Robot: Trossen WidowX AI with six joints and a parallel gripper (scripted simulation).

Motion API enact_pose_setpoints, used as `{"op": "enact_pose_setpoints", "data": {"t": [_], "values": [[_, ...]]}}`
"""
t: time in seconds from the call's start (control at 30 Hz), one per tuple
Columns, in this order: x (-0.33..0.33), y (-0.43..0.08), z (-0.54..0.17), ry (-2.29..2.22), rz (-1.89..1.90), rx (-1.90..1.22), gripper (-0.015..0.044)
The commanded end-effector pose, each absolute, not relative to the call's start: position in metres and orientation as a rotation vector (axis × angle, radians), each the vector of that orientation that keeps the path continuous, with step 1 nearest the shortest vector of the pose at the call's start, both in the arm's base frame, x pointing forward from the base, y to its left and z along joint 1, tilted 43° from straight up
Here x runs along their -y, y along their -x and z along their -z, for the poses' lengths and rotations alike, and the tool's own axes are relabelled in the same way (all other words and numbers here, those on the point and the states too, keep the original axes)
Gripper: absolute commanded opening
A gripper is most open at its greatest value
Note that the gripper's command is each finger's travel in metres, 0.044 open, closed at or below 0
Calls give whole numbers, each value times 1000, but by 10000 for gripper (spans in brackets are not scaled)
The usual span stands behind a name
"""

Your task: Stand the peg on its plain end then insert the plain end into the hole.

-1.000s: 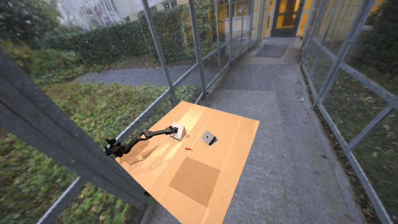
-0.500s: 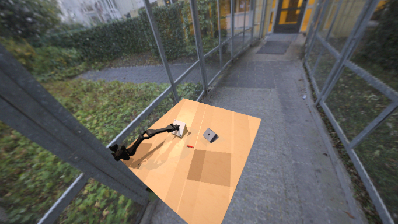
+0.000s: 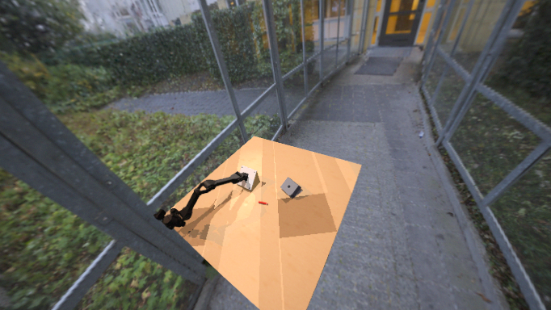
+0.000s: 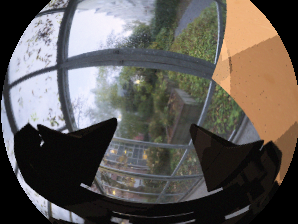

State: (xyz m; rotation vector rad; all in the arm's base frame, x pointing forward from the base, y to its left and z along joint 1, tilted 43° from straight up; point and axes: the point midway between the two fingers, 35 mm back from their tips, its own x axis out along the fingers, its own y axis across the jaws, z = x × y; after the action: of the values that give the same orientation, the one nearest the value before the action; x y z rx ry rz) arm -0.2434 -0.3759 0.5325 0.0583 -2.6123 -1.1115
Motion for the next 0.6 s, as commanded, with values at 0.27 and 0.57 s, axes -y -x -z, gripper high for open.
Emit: {"op": "enact_pose_setpoints", "data": {"t": [0.27,0.57], "values": [[413,195,-513,-251,1313,2447,440],[437,154,-498,-380,1436,2299,440]]}}
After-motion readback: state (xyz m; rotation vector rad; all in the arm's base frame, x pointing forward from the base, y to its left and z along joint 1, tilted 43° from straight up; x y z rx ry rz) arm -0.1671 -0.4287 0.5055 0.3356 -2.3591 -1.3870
